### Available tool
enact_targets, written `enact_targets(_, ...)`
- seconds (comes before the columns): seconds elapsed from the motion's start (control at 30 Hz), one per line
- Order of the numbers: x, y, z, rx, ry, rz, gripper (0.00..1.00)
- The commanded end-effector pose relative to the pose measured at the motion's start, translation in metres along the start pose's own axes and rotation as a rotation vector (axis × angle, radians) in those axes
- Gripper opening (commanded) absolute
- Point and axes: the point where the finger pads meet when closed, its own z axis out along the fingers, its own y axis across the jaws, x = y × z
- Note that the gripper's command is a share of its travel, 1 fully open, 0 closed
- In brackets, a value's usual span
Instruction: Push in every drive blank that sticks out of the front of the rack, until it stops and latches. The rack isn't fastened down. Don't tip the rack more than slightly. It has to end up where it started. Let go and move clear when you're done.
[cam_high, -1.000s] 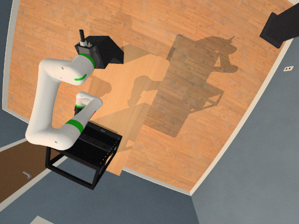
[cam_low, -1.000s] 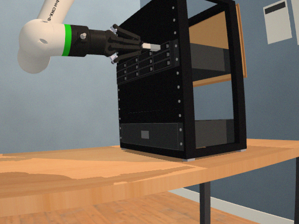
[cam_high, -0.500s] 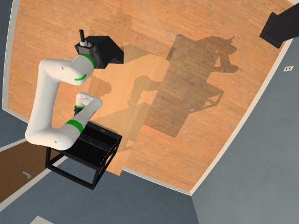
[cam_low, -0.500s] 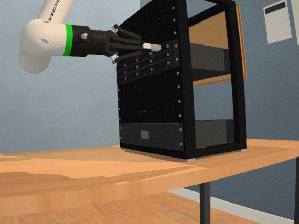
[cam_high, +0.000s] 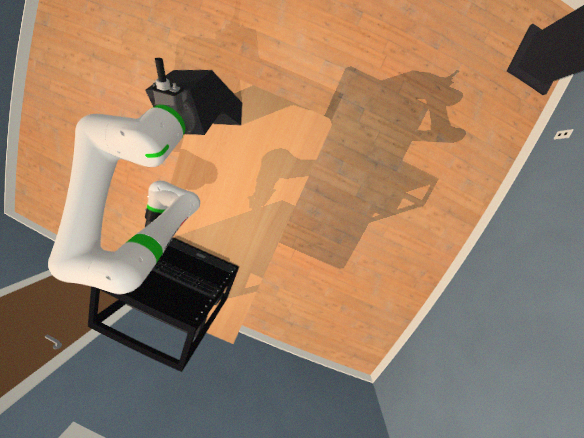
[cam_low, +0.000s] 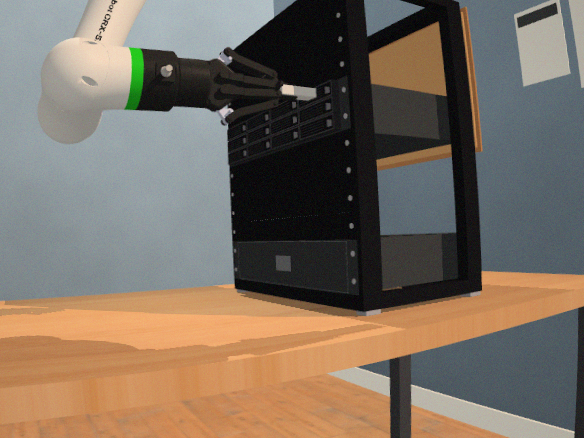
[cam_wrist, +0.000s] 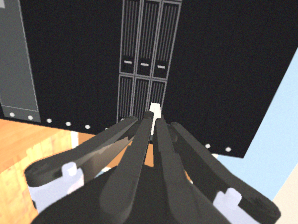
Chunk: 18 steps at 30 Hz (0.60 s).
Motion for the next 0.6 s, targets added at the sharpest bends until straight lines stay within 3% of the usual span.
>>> enact_targets(0.0,-0.0002,0.0007,0.0002,-0.001,0.000,0.000,0.10)
enact_targets(0.57,-0.0002,0.0007,0.0032,-0.001,0.000,0.000,0.10)
